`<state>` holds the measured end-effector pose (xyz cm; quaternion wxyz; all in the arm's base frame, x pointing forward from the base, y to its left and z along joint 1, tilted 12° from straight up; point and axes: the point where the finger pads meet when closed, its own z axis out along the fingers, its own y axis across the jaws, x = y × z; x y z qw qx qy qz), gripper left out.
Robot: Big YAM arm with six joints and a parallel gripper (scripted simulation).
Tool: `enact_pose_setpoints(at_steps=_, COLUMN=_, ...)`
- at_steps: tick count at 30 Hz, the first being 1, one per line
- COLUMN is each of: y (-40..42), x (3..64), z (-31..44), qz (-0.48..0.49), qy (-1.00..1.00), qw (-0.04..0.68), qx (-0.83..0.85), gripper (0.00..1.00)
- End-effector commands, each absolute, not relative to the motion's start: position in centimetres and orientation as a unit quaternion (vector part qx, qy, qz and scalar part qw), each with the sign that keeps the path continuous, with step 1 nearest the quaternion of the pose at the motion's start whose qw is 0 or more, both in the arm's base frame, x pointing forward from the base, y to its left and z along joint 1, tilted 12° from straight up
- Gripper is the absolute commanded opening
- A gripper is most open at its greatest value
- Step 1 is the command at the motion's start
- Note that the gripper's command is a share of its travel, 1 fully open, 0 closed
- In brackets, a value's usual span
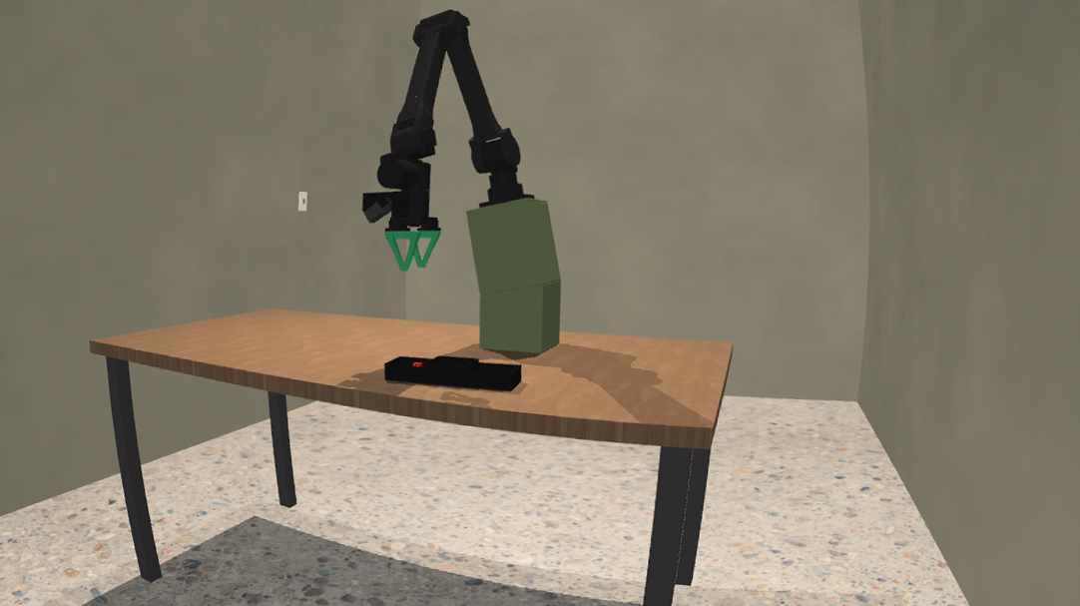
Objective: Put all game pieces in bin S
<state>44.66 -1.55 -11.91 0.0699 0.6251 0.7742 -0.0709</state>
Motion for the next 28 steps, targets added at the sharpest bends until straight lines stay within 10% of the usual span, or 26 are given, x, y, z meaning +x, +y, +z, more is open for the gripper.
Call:
enact_pose_setpoints(at_steps=1, y=-1.56, x=46.03, z=-11.07, qz=-0.062, qy=0.774, qw=0.083, qx=0.625, gripper=1.0)
enact_pose_setpoints(at_steps=28, y=-1.57, x=46.08, z=-11.05, qz=-0.062, qy=0.774, qw=0.083, qx=0.625, gripper=1.0)
